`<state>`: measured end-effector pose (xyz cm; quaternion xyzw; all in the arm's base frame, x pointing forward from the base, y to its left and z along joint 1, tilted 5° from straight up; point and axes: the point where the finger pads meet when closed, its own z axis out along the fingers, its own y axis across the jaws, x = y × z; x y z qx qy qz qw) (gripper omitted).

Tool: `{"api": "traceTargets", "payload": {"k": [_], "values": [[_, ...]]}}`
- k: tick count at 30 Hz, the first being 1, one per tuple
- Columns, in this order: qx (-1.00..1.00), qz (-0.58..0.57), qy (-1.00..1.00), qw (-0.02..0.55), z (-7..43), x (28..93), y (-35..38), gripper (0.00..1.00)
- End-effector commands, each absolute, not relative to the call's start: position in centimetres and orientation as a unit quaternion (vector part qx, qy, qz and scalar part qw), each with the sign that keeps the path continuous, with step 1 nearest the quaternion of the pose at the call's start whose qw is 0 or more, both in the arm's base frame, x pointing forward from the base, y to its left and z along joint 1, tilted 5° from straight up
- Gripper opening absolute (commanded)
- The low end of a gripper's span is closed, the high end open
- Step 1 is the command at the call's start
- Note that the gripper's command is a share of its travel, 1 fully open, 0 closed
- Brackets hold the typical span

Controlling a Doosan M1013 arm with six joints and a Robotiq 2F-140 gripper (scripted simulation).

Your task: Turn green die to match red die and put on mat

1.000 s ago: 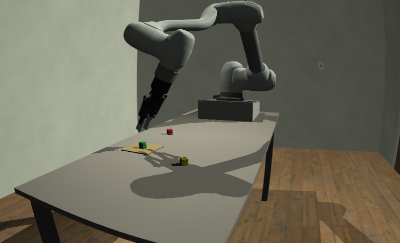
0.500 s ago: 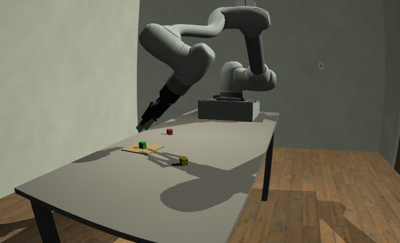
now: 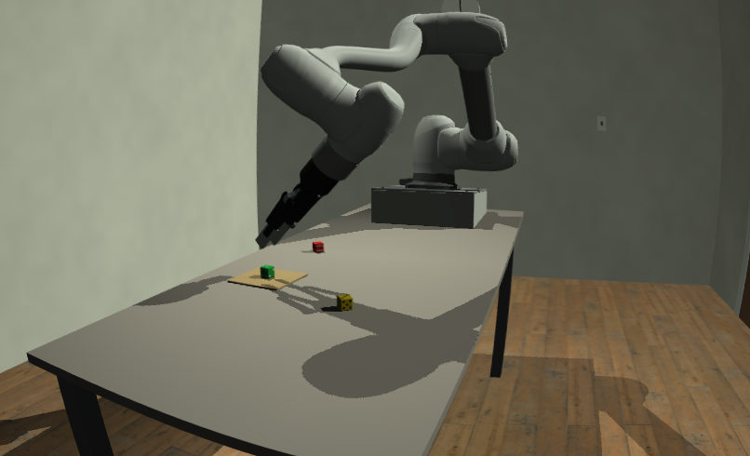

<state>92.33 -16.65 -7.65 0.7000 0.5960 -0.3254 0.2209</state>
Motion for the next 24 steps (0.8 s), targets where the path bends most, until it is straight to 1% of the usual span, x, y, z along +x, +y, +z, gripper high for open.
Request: {"api": "traceTargets", "payload": {"k": [1,13,24], "values": [[0.7,-0.325,0.596,0.221,-7.7,92.3,-16.6,0.32],[0.7,-0.325,0.596,0.221,-8.3,92.3,-16.7,0.32],[0.7,-0.325,0.596,0.221,-10.0,92.1,-16.7,0.32]]}}
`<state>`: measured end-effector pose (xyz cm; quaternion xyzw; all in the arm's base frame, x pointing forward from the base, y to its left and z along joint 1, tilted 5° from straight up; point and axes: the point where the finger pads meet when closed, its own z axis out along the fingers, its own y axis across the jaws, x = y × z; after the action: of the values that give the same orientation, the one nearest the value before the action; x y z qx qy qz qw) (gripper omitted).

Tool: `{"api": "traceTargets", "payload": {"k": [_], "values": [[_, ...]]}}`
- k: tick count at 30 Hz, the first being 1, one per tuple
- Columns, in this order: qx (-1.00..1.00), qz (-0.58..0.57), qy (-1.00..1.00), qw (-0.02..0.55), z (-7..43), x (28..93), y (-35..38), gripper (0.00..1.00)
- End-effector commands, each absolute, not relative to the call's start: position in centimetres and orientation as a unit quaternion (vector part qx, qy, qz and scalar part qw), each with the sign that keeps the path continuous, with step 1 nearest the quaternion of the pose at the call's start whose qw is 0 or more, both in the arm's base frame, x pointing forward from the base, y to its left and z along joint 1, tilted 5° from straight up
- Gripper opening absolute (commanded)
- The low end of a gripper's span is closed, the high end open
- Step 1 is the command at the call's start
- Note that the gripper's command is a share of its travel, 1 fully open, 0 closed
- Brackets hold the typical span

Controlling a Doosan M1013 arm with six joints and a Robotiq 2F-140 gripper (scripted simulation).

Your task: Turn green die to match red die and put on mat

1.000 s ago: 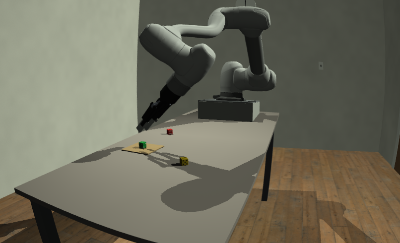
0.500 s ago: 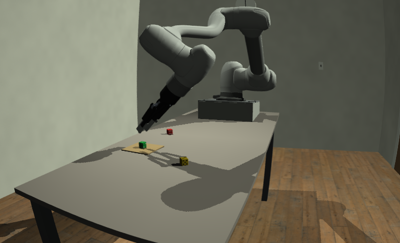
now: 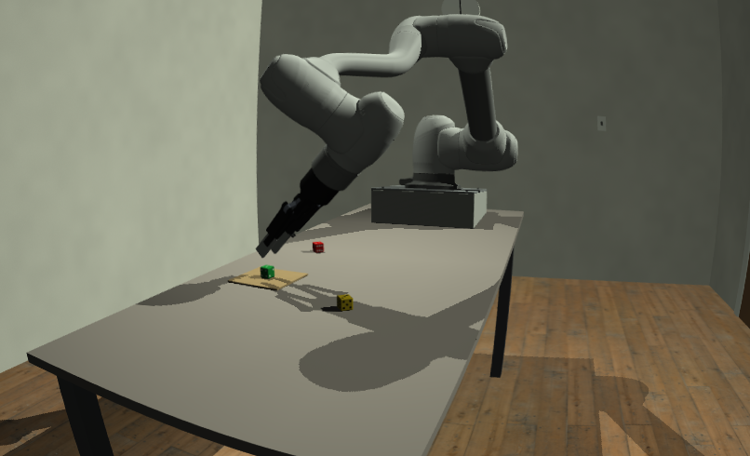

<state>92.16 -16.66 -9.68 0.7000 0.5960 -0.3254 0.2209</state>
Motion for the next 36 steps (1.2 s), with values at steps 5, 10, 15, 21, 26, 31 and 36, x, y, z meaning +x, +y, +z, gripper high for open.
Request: {"api": "traceTargets", "payload": {"k": [5,10,15,21,26,31,36], "values": [[0.7,-0.325,0.596,0.221,-10.8,92.1,-16.7,0.32],[0.7,-0.325,0.596,0.221,-11.6,92.0,-16.7,0.32],[0.7,-0.325,0.596,0.221,-12.5,91.9,-16.7,0.32],[0.7,-0.325,0.596,0.221,-13.5,91.9,-16.7,0.32],[0.7,-0.325,0.596,0.221,-13.8,91.8,-16.7,0.32],[0.7,-0.325,0.596,0.221,-14.3,91.8,-16.7,0.32],[0.7,-0.325,0.596,0.221,-14.5,91.8,-16.7,0.32]]}}
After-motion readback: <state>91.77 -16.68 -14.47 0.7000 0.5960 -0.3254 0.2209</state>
